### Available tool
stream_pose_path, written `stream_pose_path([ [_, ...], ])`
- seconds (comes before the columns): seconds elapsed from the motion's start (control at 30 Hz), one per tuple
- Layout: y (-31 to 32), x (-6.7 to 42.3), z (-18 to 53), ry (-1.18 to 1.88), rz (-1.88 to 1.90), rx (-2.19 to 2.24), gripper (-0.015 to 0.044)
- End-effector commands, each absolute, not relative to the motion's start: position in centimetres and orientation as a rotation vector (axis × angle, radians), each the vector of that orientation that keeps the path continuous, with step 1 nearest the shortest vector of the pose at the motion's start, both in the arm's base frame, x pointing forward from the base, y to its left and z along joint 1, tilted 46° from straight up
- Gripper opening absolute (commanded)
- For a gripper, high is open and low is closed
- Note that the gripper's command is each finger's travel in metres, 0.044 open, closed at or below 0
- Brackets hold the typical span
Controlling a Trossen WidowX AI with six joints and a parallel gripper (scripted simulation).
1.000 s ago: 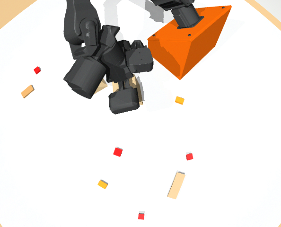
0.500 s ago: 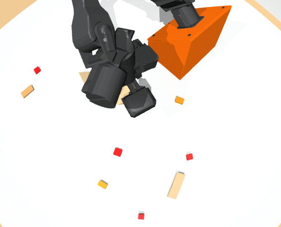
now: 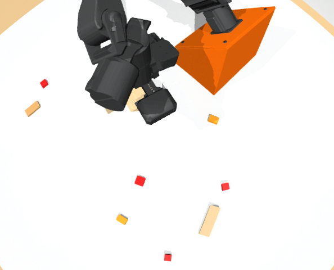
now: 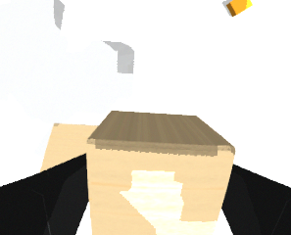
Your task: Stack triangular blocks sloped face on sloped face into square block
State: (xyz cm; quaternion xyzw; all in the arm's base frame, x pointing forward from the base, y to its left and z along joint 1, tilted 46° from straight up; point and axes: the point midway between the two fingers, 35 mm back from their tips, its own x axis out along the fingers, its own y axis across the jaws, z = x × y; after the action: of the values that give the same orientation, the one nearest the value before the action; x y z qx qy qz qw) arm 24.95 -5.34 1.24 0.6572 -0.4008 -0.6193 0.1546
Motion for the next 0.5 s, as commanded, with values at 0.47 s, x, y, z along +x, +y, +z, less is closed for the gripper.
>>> stream_pose_path([
  [0.47,-7.4,21.7,8.5,-1.144,-1.773,1.874,0.0],
])
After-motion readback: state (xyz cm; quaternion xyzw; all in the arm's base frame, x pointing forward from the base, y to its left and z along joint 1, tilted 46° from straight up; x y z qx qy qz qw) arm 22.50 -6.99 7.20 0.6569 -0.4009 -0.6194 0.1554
